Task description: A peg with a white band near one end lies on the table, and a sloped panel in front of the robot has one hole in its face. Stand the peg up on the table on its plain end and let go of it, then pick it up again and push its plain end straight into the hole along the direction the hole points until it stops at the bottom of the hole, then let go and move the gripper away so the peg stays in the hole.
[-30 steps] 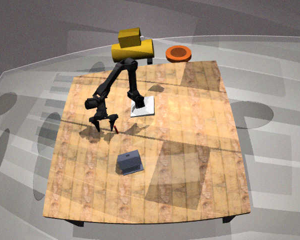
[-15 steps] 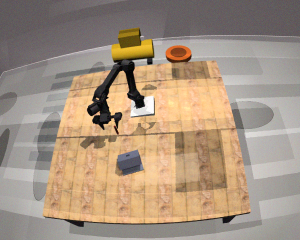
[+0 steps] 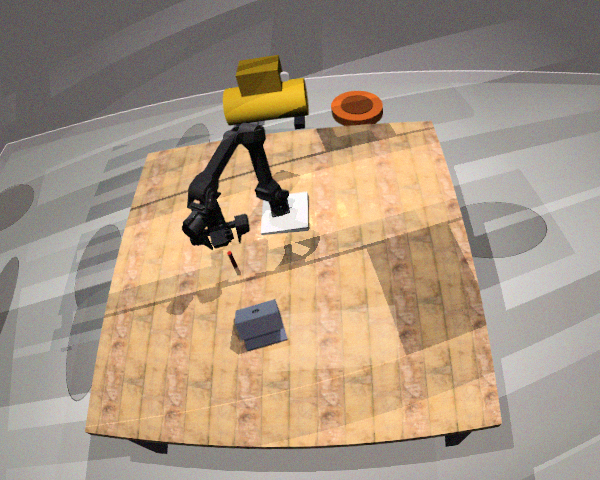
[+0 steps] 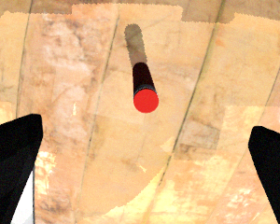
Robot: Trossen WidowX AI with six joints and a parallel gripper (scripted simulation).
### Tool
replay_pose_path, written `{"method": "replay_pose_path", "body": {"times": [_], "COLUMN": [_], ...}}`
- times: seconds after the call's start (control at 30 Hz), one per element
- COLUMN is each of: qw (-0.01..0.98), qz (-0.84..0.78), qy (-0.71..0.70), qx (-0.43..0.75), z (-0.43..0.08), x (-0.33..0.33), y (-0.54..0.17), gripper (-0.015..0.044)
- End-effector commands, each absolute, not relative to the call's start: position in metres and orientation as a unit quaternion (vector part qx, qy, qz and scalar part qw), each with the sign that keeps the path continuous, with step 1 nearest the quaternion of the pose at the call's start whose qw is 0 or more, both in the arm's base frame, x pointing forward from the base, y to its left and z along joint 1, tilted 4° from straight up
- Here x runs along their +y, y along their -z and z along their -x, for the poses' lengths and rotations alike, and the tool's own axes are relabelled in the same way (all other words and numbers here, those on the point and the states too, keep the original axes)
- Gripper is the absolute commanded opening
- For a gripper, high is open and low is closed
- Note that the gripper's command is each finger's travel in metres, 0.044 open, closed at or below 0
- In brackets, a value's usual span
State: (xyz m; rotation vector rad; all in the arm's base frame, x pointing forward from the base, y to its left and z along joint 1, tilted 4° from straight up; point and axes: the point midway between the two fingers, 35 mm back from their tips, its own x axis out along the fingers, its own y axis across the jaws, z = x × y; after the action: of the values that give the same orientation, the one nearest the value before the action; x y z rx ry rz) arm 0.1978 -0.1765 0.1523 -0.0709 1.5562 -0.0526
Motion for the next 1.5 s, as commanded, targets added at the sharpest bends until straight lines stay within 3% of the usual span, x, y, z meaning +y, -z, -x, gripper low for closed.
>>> {"method": "replay_pose_path", "body": {"times": [0.0,1.47], "qw": [0.705,0.641], "qz": [0.037,-0.296], "qy": [0.020,0.348], "qx": [0.708,0.618], "z": [-0.197,-0.197], "x": [-0.177,-0.179], "y": [-0.153,-0.133], "gripper": [0.0440,0.0440]}}
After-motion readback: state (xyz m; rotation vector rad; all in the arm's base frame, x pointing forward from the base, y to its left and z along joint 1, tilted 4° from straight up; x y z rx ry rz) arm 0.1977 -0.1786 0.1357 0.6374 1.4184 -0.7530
